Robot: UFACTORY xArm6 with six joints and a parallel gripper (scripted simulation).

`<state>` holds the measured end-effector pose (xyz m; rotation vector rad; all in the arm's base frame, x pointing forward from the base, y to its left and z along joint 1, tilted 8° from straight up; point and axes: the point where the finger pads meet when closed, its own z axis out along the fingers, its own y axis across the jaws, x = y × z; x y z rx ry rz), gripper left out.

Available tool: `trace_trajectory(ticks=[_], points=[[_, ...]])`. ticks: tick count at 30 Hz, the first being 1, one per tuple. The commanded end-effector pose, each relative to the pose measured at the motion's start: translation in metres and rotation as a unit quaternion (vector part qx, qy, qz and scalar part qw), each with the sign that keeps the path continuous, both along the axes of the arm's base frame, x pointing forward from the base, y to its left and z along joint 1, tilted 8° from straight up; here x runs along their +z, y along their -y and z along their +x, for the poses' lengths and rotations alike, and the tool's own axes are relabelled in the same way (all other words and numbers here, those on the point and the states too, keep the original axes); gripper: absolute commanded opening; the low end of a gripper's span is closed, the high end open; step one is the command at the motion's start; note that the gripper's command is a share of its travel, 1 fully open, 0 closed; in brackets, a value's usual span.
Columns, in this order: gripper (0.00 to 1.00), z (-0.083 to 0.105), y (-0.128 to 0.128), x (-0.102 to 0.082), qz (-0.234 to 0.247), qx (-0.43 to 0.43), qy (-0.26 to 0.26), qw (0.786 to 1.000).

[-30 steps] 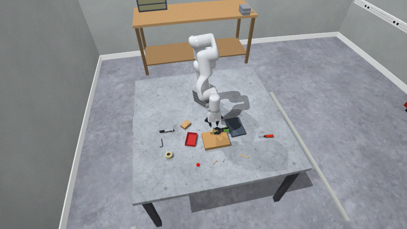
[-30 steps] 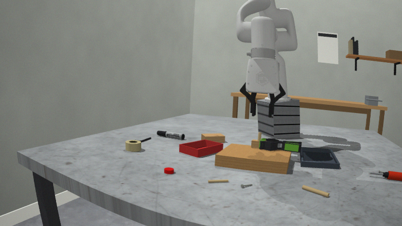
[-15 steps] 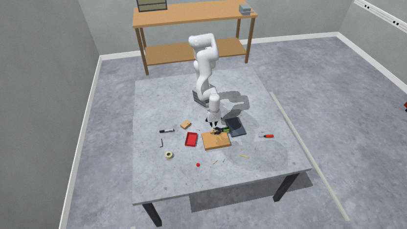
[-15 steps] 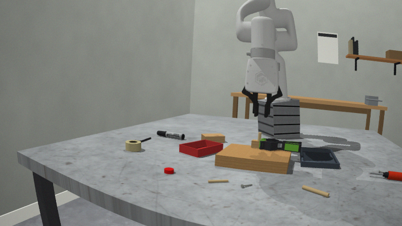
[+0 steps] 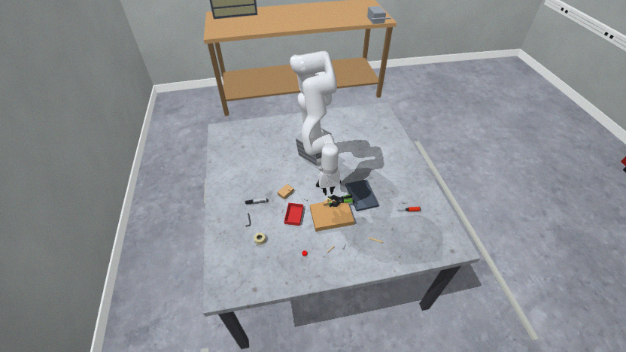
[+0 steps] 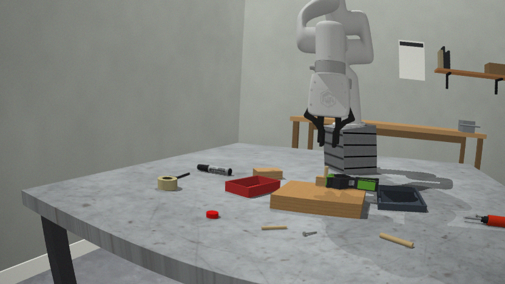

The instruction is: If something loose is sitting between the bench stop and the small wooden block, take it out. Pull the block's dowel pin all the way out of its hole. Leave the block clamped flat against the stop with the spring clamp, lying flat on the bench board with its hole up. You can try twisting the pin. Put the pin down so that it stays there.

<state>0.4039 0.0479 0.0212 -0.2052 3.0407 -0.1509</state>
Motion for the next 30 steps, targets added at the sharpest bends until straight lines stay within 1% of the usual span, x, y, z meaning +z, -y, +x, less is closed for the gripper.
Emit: trace_trajectory(ticks=[1, 12, 30], points=[[0.28, 0.001, 0.0, 0.001, 0.0, 0.0, 0.002, 1.0], [0.28, 0.002, 0.0, -0.003, 0.0, 0.0, 0.002, 1.0], [0.28, 0.003, 0.001, -0.019, 0.0, 0.0, 0.002, 1.0]])
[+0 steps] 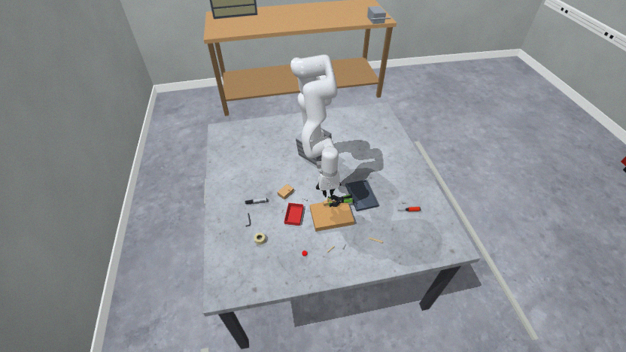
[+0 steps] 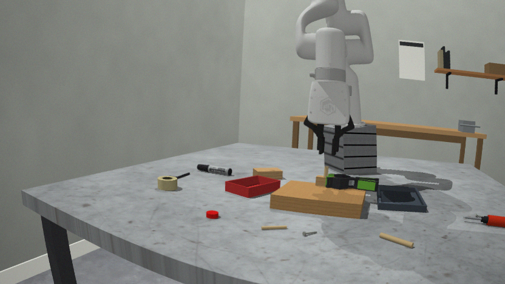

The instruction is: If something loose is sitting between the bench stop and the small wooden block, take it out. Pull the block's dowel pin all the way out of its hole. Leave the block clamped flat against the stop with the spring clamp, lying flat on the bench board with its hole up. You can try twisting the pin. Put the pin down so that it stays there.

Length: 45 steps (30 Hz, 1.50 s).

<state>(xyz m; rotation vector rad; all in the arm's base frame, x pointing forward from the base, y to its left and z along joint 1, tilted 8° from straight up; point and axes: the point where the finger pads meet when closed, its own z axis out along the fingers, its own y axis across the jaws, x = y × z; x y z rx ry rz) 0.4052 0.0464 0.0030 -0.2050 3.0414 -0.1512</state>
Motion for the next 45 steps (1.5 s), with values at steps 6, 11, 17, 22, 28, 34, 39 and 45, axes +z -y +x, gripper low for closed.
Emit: trace_trajectory(ticks=[6, 11, 17, 22, 28, 34, 39, 45], points=[[0.28, 0.002, 0.0, -0.008, 0.0, 0.0, 0.002, 1.0], [0.28, 0.003, 0.001, -0.013, 0.0, 0.0, 0.002, 1.0], [0.28, 0.003, 0.001, -0.016, 0.0, 0.0, 0.002, 1.0], [0.28, 0.003, 0.001, -0.018, 0.0, 0.0, 0.002, 1.0], [0.28, 0.003, 0.001, -0.019, 0.0, 0.0, 0.002, 1.0], [0.28, 0.003, 0.001, -0.019, 0.0, 0.0, 0.002, 1.0], [0.28, 0.003, 0.001, -0.019, 0.0, 0.0, 0.002, 1.0], [0.28, 0.003, 0.001, -0.019, 0.0, 0.0, 0.002, 1.0]])
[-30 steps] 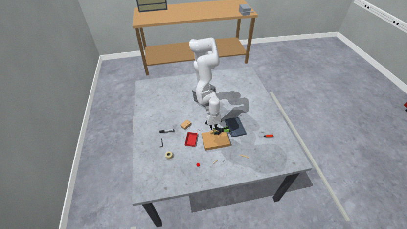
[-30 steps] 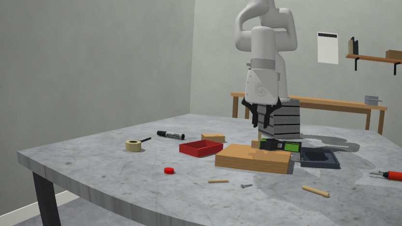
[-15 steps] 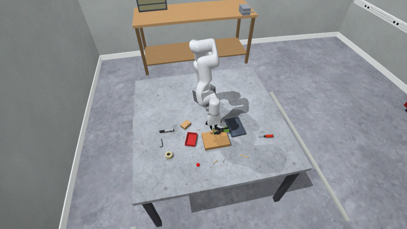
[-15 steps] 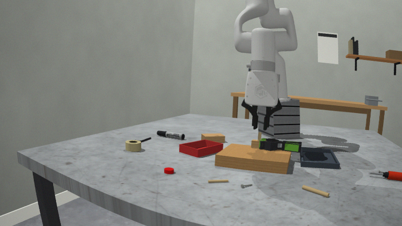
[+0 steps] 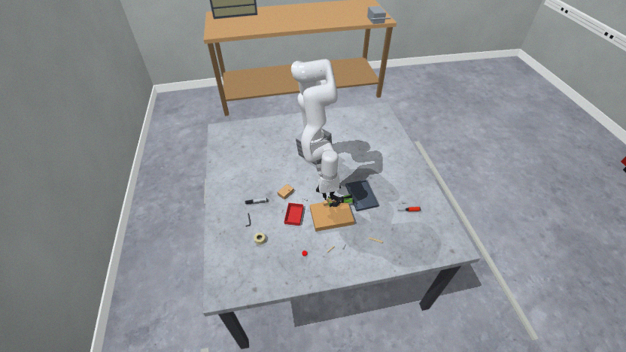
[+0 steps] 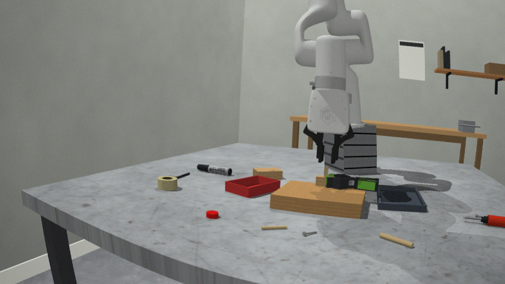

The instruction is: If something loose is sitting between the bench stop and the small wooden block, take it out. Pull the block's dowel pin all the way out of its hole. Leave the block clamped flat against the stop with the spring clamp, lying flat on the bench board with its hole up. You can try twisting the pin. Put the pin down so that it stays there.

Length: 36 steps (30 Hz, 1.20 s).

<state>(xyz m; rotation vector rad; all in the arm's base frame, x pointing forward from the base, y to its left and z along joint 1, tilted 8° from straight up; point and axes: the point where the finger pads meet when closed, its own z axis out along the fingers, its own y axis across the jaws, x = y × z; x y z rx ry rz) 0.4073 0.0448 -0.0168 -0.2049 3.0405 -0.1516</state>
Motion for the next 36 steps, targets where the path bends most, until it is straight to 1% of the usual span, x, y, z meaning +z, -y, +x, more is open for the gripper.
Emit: trace_trajectory(ticks=[1, 10, 22, 36], points=[[0.28, 0.001, 0.0, 0.001, 0.0, 0.0, 0.001, 1.0], [0.28, 0.001, 0.0, -0.001, 0.0, 0.0, 0.001, 1.0], [0.28, 0.002, 0.001, -0.007, 0.0, 0.0, 0.001, 1.0], [0.28, 0.003, 0.002, -0.021, 0.0, 0.0, 0.001, 1.0]])
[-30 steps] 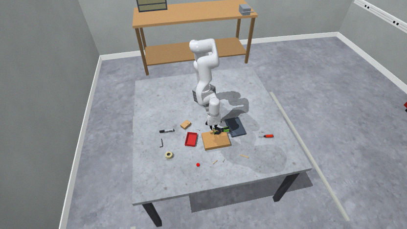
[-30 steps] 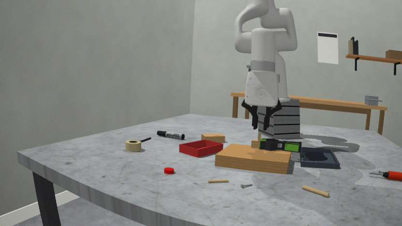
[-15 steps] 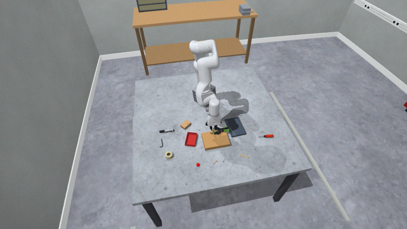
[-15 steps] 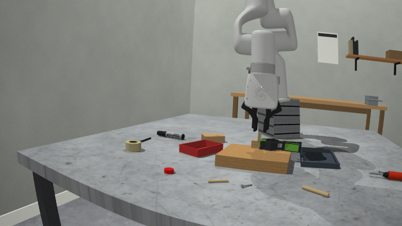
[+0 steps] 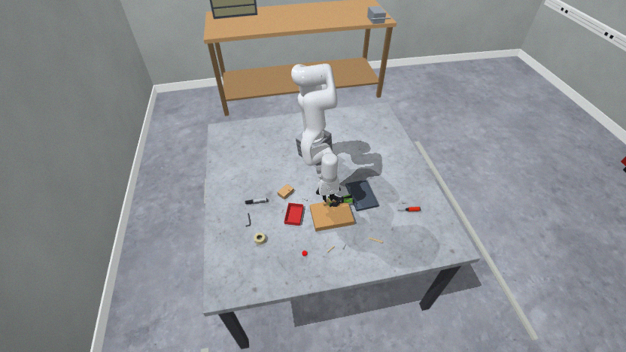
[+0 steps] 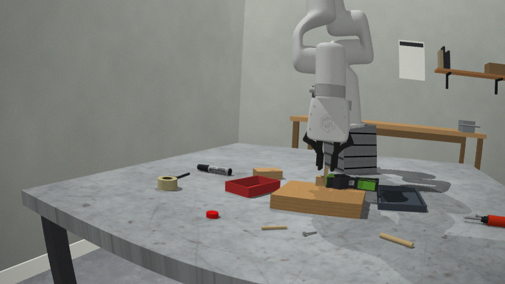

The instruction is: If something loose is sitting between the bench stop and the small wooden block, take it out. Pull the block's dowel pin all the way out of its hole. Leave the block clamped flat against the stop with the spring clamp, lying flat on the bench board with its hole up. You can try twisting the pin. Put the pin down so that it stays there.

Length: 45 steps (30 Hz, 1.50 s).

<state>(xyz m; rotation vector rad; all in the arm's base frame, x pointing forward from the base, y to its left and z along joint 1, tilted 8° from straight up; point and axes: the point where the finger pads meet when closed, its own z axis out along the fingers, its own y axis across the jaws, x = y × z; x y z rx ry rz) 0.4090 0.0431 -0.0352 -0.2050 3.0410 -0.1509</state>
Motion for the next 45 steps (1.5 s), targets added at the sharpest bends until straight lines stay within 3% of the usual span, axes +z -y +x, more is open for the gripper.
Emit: trace_trajectory(ticks=[1, 40, 41, 45], points=[[0.28, 0.0016, 0.0001, -0.0031, 0.0, 0.0, 0.002, 1.0], [0.28, 0.0025, 0.001, -0.0117, 0.0, 0.0, 0.002, 1.0], [0.21, 0.0025, 0.001, -0.0117, 0.0, 0.0, 0.002, 1.0], [0.21, 0.0025, 0.001, -0.0118, 0.0, 0.0, 0.002, 1.0]])
